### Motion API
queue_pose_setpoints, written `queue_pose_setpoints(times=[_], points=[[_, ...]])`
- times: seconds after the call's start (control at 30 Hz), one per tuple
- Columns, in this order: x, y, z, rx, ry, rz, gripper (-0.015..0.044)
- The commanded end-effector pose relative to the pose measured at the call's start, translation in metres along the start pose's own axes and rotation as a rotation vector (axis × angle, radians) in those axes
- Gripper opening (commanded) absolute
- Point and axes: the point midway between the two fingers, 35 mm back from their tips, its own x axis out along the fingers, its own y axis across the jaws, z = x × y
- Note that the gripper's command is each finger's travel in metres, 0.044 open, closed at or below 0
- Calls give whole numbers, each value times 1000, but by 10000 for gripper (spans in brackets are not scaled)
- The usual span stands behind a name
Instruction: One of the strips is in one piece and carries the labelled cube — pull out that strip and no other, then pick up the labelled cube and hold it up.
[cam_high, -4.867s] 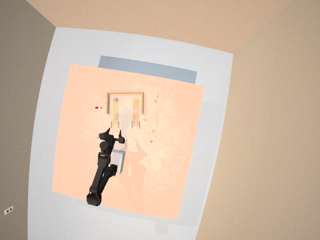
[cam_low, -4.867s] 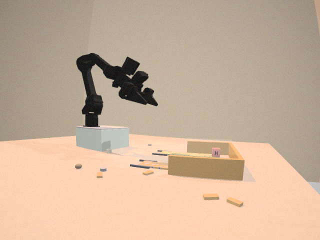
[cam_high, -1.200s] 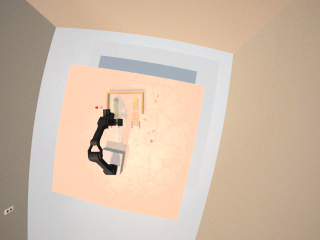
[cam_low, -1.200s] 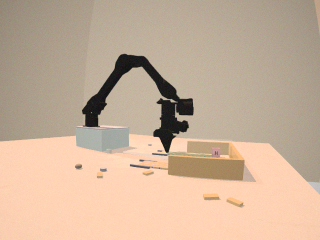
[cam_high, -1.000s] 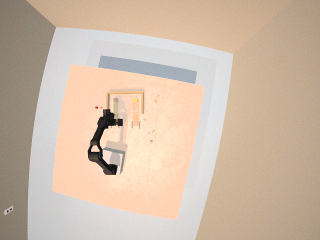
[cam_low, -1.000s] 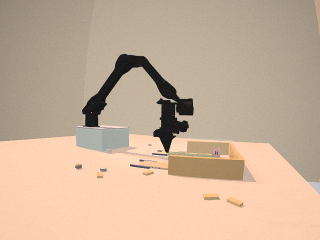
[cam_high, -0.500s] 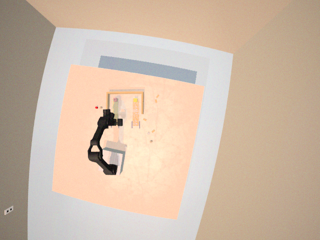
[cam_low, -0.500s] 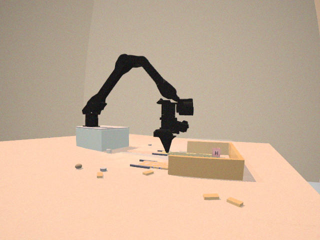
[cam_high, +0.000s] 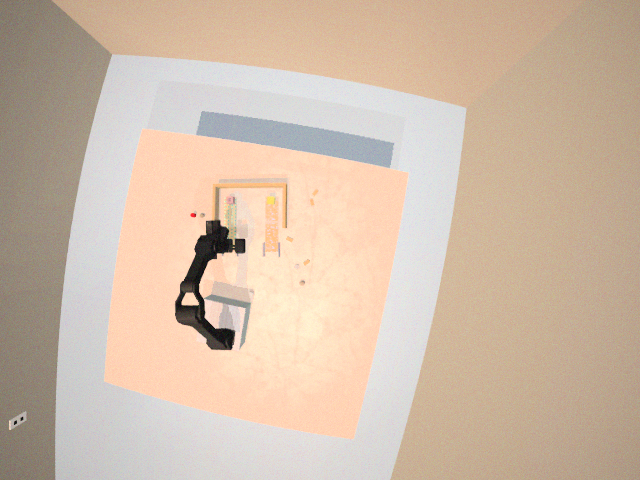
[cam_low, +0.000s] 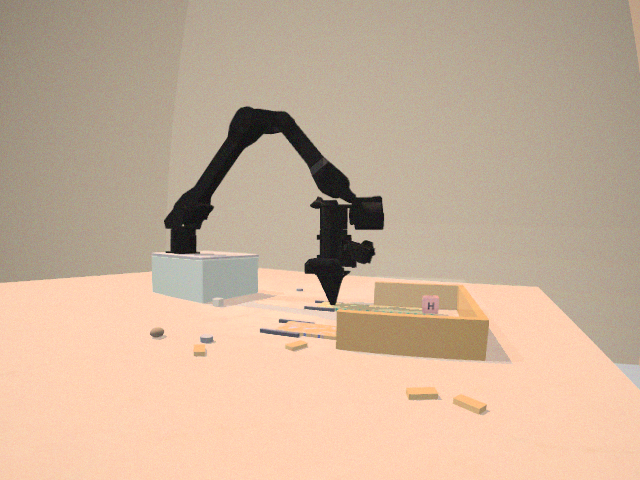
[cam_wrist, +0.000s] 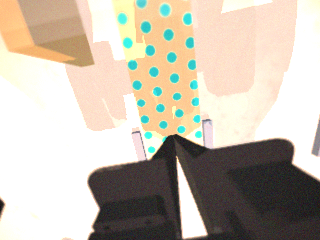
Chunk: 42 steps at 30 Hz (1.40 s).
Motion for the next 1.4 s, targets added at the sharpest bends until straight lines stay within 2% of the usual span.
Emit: queue_pose_setpoints(times=[0.0,1.37], points=[[3,0,-10,1,13,-2,0],[5,0,-74,1,18,-2,0]])
